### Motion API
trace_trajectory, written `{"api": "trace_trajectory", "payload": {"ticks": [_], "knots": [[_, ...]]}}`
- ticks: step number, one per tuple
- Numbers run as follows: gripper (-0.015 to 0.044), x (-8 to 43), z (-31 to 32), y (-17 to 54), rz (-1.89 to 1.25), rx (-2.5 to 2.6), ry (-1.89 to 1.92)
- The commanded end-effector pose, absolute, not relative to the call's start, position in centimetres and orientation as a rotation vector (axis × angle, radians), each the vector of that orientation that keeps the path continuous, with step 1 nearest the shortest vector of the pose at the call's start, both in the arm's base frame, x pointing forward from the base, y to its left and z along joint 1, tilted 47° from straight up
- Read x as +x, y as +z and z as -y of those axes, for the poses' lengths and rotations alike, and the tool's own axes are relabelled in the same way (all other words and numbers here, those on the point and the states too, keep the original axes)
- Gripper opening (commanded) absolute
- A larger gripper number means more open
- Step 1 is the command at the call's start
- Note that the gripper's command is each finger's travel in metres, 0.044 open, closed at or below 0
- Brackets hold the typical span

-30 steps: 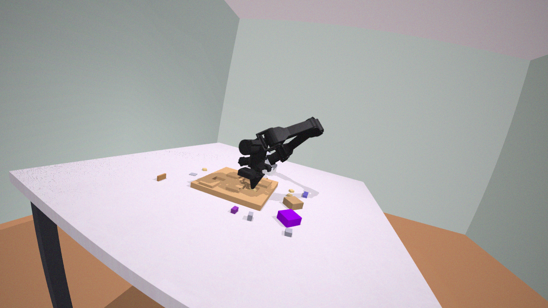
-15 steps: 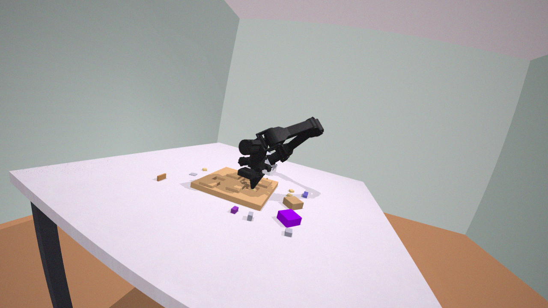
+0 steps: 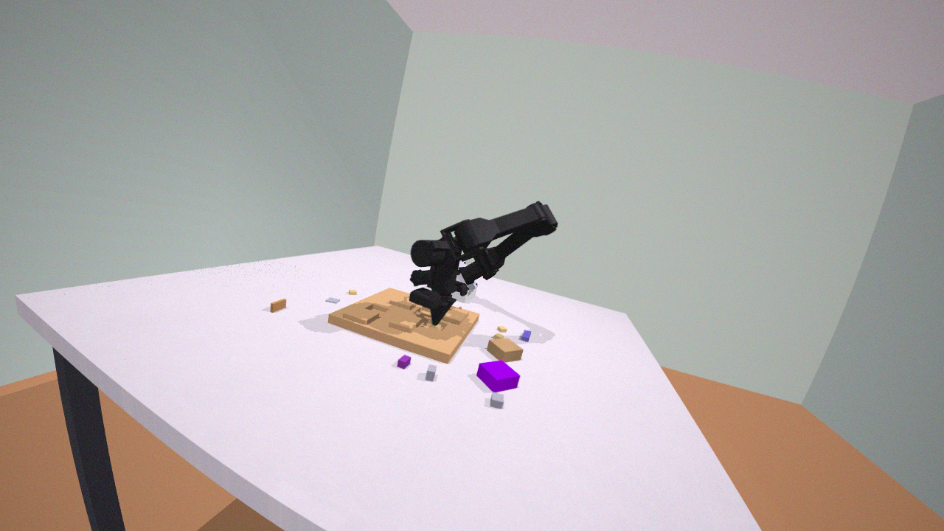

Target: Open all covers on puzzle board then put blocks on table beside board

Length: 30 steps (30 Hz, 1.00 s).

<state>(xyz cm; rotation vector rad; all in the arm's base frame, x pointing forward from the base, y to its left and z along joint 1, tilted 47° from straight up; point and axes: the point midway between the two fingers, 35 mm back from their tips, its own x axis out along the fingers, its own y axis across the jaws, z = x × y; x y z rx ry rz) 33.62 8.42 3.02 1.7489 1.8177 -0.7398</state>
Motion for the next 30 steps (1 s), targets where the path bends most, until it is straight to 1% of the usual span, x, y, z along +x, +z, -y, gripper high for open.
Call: {"api": "trace_trajectory", "payload": {"ticks": [1,6,11,12,18,30], "knots": [[0.0,33.6,-8.1,3.5,-1.816,1.738,-0.72],[0.0,33.5,-7.8,3.9,-1.818,1.721,-0.694],[0.0131,33.6,-6.7,4.8,-1.823,1.726,-0.71],[0.0144,33.7,-6.3,5.2,-1.822,1.724,-0.707],[0.0144,33.7,-4.1,7.4,-1.818,1.717,-0.692],[0.0144,33.7,-5.1,6.5,-1.817,1.717,-0.692]]}}
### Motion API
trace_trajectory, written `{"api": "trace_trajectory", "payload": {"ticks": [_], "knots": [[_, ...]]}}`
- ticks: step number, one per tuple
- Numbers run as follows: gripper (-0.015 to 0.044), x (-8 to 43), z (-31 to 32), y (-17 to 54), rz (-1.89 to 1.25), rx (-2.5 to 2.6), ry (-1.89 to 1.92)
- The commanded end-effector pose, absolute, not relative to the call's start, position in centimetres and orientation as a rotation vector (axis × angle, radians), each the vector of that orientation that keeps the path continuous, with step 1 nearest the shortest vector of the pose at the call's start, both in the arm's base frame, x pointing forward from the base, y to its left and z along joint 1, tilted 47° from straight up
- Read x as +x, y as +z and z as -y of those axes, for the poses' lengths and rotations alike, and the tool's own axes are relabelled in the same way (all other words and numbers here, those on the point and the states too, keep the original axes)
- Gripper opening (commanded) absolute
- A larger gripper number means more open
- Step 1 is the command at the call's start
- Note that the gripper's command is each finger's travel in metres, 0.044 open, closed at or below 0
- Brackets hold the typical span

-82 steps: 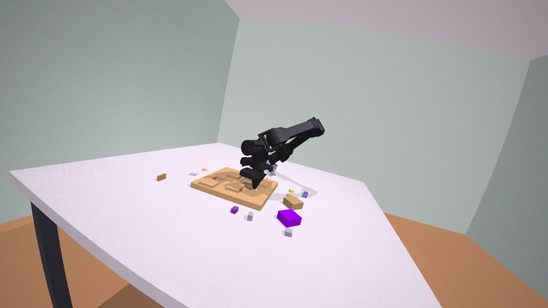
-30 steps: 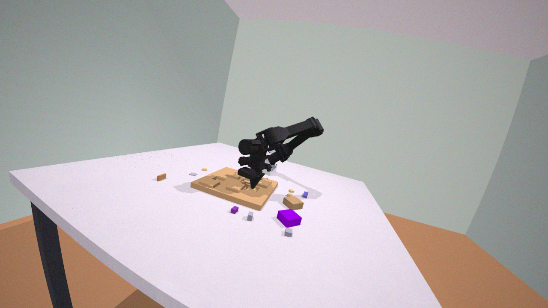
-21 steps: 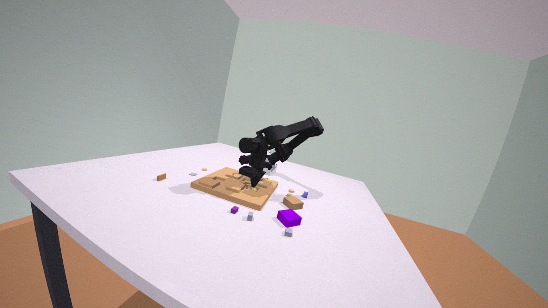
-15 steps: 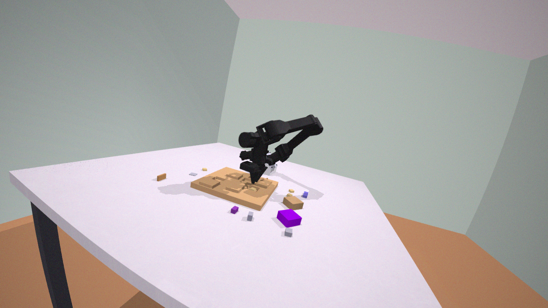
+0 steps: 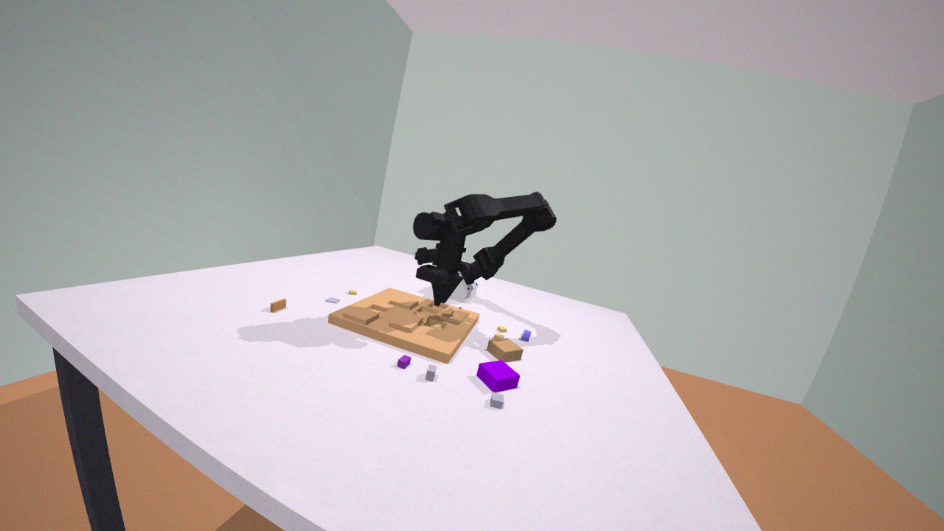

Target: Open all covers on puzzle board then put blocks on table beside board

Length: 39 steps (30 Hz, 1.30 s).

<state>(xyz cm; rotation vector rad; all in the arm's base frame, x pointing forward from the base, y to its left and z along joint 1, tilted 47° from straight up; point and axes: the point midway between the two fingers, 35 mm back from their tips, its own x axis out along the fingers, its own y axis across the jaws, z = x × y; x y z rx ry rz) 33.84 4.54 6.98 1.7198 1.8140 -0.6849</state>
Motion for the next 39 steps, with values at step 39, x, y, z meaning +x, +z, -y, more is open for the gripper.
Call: {"api": "trace_trajectory", "payload": {"ticks": [39], "knots": [[0.0144,33.7,-6.8,4.9,-1.818,1.719,-0.692]]}}
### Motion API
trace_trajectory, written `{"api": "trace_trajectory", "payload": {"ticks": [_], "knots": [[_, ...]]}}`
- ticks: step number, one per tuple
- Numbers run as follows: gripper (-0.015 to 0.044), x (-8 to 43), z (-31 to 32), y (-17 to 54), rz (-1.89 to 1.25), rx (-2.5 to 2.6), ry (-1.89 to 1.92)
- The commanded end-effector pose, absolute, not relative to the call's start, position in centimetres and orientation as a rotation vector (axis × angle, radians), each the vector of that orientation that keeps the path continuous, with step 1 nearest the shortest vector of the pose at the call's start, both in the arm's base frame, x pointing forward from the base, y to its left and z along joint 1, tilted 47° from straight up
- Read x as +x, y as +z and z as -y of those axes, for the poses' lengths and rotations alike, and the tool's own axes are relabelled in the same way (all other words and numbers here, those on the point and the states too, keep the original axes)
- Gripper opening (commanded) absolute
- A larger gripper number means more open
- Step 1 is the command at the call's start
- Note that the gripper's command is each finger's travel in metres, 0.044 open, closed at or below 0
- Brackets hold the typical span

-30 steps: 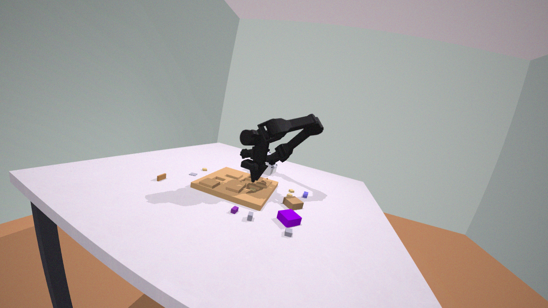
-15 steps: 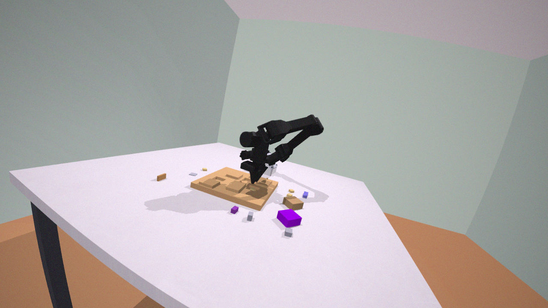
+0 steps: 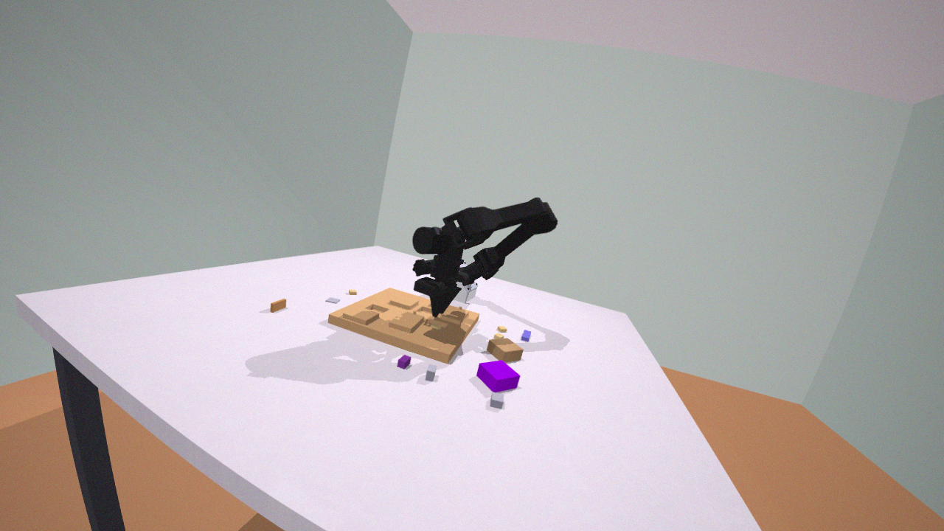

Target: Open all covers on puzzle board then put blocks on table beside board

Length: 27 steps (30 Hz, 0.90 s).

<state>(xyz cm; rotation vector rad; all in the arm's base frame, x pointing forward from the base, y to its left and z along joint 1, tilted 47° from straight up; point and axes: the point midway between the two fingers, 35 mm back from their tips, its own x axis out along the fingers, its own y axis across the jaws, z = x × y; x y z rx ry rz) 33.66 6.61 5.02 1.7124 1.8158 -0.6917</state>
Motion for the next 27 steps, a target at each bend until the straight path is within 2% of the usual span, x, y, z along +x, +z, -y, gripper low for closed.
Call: {"api": "trace_trajectory", "payload": {"ticks": [1,27], "knots": [[0.0144,33.7,-6.8,4.9,-1.818,1.719,-0.692],[0.0144,33.6,-8.3,3.6,-1.819,1.719,-0.691]]}}
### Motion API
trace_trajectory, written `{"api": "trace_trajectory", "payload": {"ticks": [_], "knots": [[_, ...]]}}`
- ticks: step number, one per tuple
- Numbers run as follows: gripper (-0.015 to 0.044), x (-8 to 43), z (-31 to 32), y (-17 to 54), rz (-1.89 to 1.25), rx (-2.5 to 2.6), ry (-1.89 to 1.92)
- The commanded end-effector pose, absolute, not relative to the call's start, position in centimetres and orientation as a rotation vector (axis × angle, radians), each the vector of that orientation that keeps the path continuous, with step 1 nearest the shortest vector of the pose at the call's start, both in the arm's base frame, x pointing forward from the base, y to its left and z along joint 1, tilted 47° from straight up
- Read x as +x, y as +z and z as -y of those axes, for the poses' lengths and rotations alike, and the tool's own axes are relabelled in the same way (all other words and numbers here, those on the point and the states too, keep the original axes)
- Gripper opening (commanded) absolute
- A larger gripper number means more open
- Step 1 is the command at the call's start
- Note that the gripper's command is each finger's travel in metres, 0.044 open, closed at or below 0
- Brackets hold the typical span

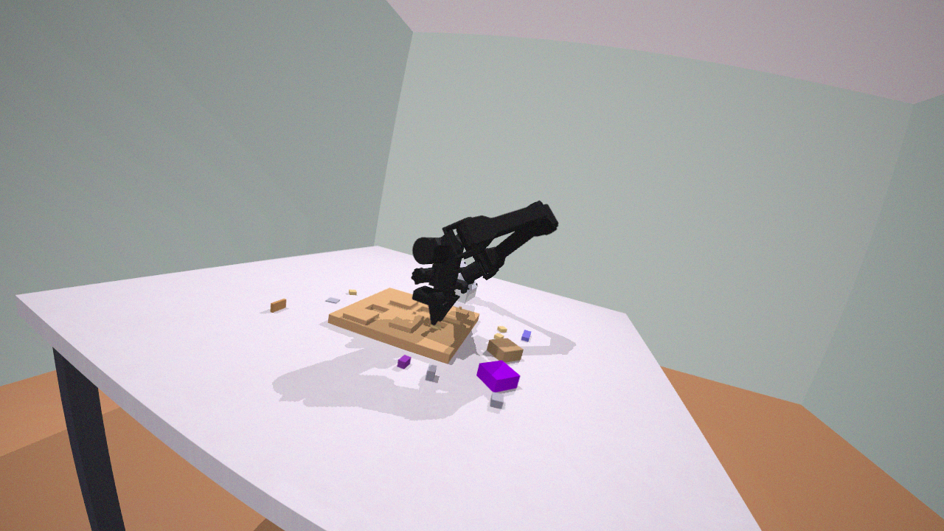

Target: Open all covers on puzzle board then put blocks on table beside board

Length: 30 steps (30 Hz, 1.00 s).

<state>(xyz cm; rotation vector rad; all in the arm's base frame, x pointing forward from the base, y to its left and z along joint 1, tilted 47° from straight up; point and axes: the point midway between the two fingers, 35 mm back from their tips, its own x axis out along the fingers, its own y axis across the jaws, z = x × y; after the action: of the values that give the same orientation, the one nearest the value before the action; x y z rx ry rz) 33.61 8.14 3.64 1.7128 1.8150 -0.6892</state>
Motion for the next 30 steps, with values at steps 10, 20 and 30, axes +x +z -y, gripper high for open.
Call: {"api": "trace_trajectory", "payload": {"ticks": [10,20,30], "knots": [[0.0144,33.56,-8.26,3.56,-1.819,1.719,-0.691],[0.0144,33.52,-8.29,3.55,-1.819,1.719,-0.691],[0.0144,33.5,-8.65,3.21,-1.819,1.719,-0.691]]}}
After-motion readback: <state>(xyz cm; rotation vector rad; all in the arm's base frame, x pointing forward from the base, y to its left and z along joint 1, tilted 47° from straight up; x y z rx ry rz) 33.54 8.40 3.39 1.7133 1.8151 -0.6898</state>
